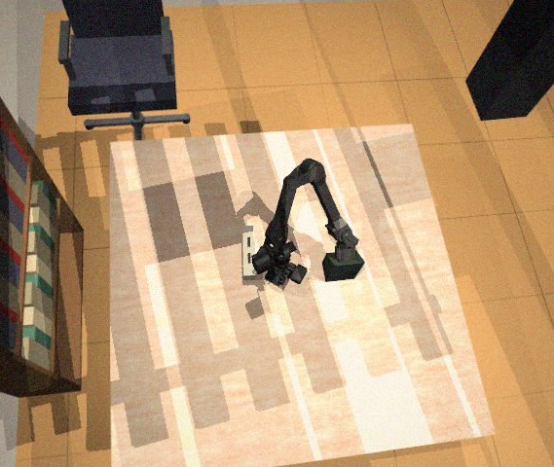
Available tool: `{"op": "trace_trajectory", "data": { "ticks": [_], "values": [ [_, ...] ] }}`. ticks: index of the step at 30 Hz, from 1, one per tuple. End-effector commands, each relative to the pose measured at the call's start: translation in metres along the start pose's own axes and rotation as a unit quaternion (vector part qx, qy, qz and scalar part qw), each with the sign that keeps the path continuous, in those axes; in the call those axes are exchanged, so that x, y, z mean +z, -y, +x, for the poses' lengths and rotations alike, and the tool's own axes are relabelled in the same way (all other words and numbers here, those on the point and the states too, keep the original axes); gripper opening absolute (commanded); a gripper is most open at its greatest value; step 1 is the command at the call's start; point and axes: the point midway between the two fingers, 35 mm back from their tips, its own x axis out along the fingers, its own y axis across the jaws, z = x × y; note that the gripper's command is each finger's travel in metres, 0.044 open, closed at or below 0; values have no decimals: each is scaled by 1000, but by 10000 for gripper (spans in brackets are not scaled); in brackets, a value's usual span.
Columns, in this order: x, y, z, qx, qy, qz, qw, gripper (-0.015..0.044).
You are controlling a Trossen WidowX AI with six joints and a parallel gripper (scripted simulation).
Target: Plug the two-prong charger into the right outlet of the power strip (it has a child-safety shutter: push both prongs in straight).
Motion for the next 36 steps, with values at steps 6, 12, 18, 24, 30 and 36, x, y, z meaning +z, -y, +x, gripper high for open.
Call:
{"op": "trace_trajectory", "data": {
  "ticks": [6,12,18,24,30,36],
  "values": [
    [-14,12,3,1,3,79,997,0],
    [-24,19,6,3,3,131,991,0],
    [-34,25,9,4,3,181,983,0],
    [-45,31,13,5,1,232,973,0],
    [-56,36,16,5,-1,282,959,0],
    [-67,41,19,4,-3,331,944,0]
  ]
}}
